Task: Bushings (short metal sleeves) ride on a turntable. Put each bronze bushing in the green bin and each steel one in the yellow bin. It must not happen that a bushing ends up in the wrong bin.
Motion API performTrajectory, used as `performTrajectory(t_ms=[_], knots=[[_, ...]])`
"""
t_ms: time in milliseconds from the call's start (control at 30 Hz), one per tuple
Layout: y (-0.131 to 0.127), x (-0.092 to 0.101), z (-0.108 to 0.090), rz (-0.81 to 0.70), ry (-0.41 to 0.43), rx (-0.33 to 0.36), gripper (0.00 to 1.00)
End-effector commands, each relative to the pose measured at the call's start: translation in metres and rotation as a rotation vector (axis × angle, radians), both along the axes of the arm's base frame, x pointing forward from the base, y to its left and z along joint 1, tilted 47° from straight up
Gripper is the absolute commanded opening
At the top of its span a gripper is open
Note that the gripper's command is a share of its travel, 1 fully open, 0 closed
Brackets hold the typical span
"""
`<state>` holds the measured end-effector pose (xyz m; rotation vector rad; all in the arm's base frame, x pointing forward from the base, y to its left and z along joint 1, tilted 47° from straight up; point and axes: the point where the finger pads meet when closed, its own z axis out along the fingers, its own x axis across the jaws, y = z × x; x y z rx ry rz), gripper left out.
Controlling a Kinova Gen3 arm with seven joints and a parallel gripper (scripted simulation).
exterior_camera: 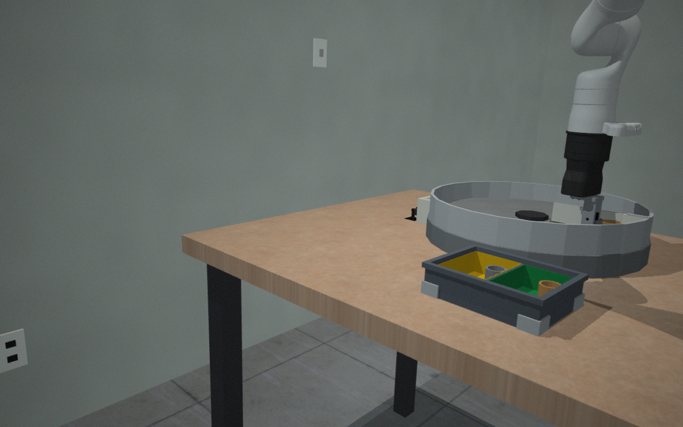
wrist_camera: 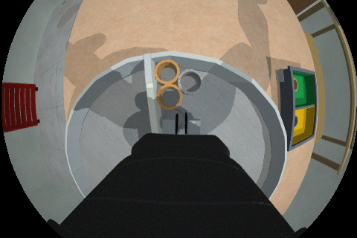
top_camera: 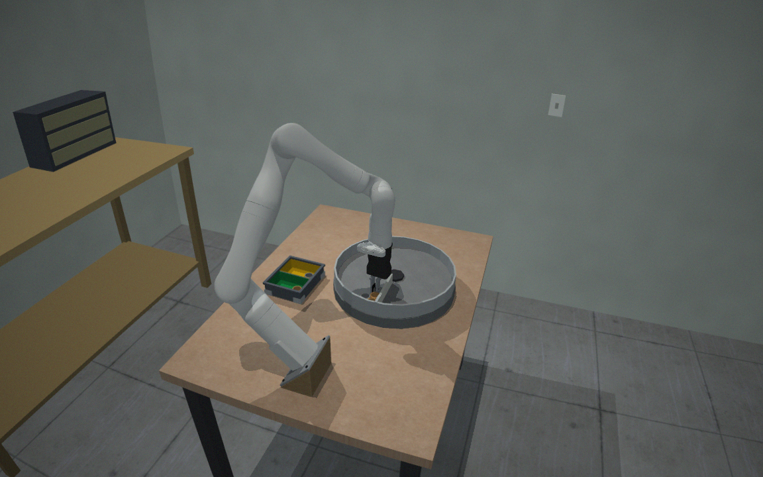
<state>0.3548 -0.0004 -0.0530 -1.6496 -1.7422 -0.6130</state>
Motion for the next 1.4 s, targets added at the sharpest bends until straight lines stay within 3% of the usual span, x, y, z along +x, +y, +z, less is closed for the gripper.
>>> performTrajectory(t_ms=[0, 1367], knots=[[-0.0008, 0.0005, 0.0003, -0.001, -0.001, -0.001, 0.0], [-0.0095, 0.0022, 0.0084, -0.001, -0.001, -0.002, 0.0]])
